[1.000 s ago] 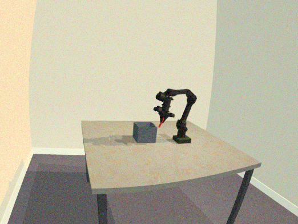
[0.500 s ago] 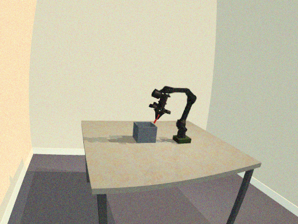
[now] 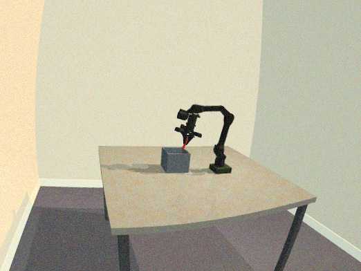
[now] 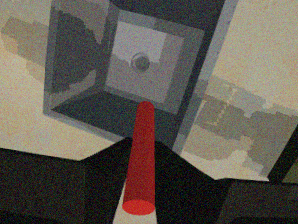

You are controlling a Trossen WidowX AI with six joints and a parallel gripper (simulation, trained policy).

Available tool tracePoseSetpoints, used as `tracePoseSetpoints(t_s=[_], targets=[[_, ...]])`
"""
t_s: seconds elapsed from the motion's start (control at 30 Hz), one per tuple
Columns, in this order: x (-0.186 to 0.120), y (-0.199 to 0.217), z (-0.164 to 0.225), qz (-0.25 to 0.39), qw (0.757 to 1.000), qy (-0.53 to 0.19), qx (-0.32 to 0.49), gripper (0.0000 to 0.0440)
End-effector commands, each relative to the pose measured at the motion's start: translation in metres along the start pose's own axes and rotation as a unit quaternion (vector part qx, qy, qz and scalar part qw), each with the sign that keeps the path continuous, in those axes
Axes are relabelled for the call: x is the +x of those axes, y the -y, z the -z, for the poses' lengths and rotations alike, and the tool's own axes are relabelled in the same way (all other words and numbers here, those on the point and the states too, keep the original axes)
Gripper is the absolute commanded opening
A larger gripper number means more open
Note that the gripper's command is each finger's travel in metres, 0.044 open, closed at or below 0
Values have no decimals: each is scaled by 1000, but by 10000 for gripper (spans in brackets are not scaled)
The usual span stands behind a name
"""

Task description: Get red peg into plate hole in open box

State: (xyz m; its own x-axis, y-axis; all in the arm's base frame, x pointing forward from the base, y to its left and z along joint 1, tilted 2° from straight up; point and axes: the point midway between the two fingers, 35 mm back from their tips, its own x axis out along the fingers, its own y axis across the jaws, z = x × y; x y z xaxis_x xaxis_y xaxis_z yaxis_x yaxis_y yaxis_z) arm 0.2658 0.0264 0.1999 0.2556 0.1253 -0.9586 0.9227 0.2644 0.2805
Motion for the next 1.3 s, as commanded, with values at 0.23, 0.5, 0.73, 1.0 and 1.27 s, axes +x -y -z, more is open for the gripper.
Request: tracePoseSetpoints(t_s=[0.23, 0.5, 0.73, 1.0, 1.27], targets=[[18, -6, -24, 24, 1000, -7, 9, 0], [42, -7, -37, 42, 999, -19, 10, 0], [64, -9, -41, 50, 998, -36, 6, 2], [85, -14, -43, 51, 997, -53, -4, 0], [108, -16, -44, 55, 996, -62, -23, 0]])
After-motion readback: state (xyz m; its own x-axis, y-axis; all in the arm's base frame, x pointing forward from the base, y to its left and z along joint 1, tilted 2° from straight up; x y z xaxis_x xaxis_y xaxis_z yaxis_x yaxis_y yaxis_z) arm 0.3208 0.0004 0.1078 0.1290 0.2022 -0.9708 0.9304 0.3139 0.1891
